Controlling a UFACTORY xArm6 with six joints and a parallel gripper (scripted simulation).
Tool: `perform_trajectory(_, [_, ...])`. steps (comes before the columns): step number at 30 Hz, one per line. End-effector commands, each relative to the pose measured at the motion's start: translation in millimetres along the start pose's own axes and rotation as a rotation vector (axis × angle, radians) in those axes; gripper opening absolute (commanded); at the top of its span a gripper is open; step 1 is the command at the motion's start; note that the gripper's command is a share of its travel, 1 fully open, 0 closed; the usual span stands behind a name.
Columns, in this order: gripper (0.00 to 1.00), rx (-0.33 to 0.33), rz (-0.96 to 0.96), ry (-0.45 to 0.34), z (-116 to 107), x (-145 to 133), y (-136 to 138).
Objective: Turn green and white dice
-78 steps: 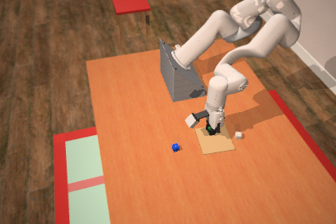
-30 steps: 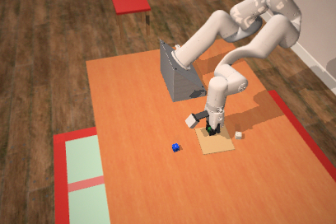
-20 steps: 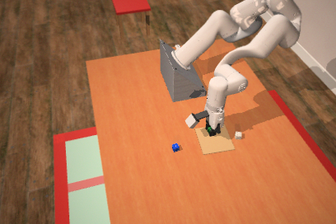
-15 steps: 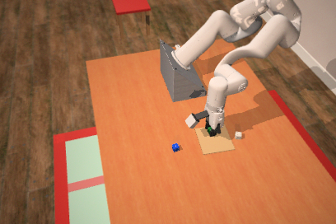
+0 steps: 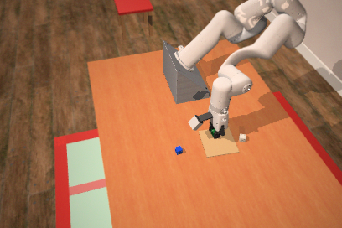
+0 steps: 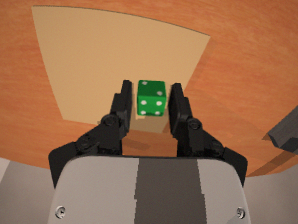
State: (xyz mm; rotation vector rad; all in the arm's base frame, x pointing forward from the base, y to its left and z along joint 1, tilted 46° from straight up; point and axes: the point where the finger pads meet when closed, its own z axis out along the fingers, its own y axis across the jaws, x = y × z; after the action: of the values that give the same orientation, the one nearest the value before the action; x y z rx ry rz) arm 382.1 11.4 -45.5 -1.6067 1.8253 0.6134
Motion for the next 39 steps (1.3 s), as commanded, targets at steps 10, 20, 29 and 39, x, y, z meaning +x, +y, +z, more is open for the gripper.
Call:
perform_trajectory(10, [0.42,0.003,-0.001,0.001,-47,0,-1])
perform_trajectory(20, [0.42,0.003,-0.001,0.001,-86,0,-1])
perform_trajectory(29, [1.00,0.003,-0.001,0.001,-88,0,-1])
perform_trajectory(39, [1.00,0.003,-0.001,0.001,-88,0,-1])
